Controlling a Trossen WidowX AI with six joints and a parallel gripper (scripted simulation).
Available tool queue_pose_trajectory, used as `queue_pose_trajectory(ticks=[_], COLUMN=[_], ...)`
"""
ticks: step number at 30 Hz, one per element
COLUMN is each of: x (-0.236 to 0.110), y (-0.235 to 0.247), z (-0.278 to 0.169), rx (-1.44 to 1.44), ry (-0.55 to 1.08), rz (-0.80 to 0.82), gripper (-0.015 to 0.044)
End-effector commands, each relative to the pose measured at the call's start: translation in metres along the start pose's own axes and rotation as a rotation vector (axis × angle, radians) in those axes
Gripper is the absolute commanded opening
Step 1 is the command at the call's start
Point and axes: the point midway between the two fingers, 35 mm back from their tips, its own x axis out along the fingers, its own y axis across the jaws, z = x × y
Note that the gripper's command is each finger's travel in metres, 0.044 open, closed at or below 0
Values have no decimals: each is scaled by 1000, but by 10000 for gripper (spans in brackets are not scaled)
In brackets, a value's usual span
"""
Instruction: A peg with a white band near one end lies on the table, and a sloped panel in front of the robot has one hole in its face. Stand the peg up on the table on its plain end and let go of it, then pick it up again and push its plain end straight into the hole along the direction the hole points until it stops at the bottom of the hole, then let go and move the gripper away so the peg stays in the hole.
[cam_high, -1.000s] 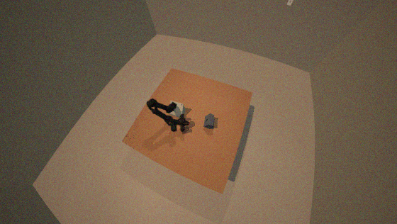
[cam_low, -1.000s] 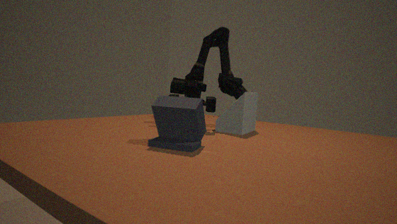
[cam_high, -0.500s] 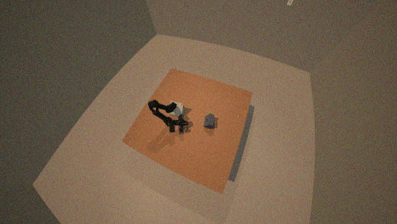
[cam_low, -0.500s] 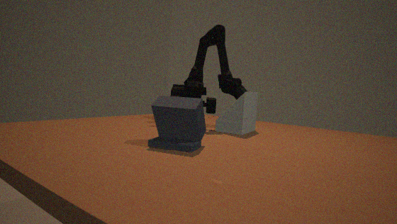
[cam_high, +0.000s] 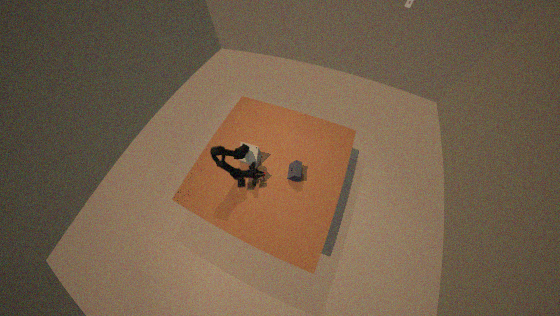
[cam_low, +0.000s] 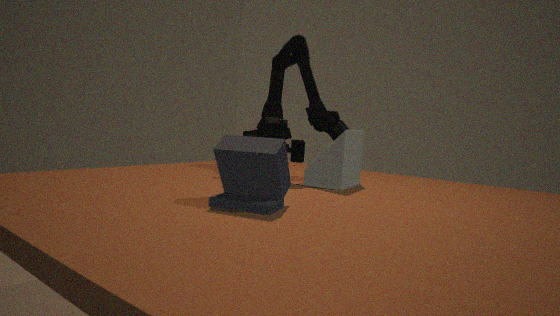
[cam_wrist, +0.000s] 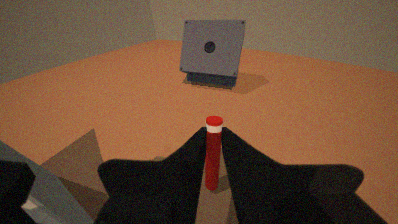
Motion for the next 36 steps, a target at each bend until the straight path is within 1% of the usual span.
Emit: queue_pose_trajectory(ticks=[1, 9, 13, 36], x=[-2, -6, -7, -9], y=[0, 0, 0, 0], z=[-1, -4, -4, -8], rx=[2, 2, 2, 9], ry=[-33, -102, -82, -76], rz=[0, 1, 0, -1], gripper=[51, 51, 51, 51])
